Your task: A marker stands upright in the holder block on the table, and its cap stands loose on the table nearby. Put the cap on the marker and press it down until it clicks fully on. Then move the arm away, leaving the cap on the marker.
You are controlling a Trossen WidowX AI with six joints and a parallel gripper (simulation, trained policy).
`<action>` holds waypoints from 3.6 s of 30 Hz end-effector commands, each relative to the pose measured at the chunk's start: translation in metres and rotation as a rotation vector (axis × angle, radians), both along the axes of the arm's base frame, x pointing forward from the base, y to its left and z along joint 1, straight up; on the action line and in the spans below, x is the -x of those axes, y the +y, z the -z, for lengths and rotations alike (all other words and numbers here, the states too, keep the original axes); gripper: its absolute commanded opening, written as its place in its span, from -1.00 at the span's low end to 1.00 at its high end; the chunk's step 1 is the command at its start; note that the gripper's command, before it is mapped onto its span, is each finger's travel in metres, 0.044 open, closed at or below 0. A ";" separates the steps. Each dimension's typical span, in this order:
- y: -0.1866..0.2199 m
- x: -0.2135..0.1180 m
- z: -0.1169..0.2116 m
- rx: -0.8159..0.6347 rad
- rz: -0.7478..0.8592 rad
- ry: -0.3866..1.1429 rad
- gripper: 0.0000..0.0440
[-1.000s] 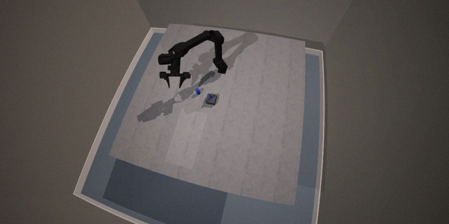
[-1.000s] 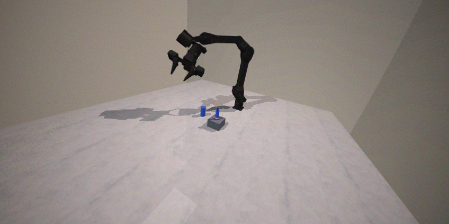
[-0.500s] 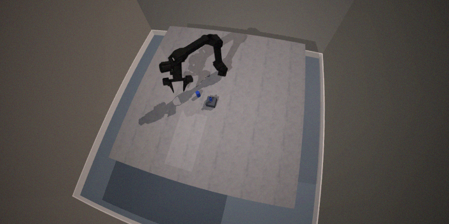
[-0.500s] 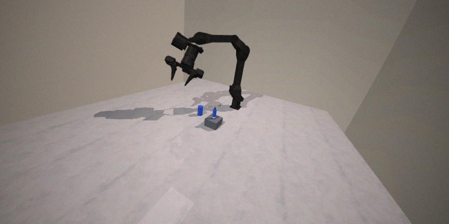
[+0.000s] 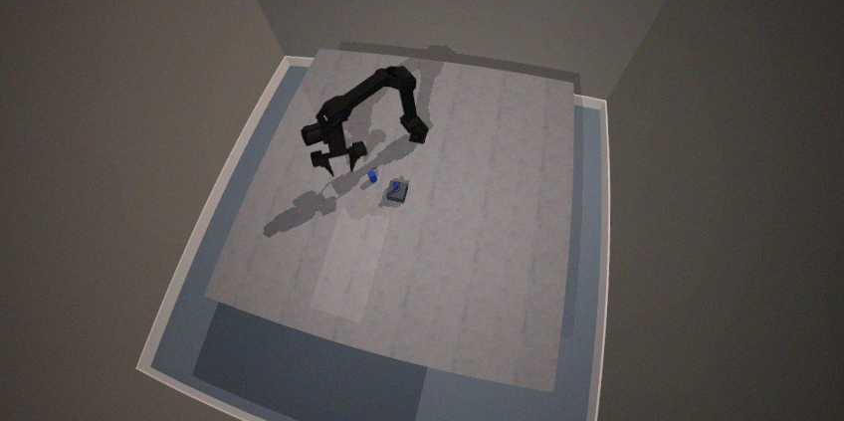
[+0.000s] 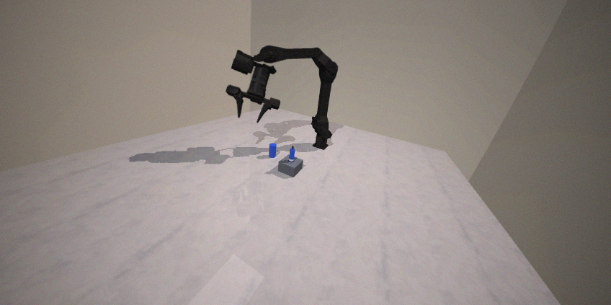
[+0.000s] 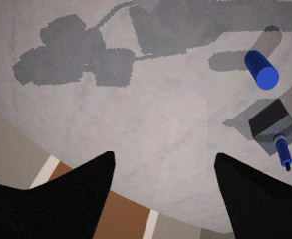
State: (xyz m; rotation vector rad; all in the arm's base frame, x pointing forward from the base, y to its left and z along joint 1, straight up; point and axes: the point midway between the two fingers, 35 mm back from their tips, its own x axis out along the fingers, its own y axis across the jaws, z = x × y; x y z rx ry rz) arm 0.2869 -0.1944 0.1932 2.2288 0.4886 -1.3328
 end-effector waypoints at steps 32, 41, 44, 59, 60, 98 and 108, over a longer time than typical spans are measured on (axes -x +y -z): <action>0.019 0.020 0.045 -0.015 -0.056 0.315 0.42; 0.026 0.024 0.054 -0.012 -0.072 0.384 0.42; 0.028 0.025 0.057 -0.011 -0.078 0.405 0.42; 0.043 0.032 0.071 -0.010 -0.114 0.505 0.42; 0.044 0.032 0.072 -0.010 -0.117 0.511 0.42; 0.067 0.051 0.132 -0.009 -0.268 0.624 0.03; 0.062 0.042 0.111 0.064 -0.271 0.574 -0.59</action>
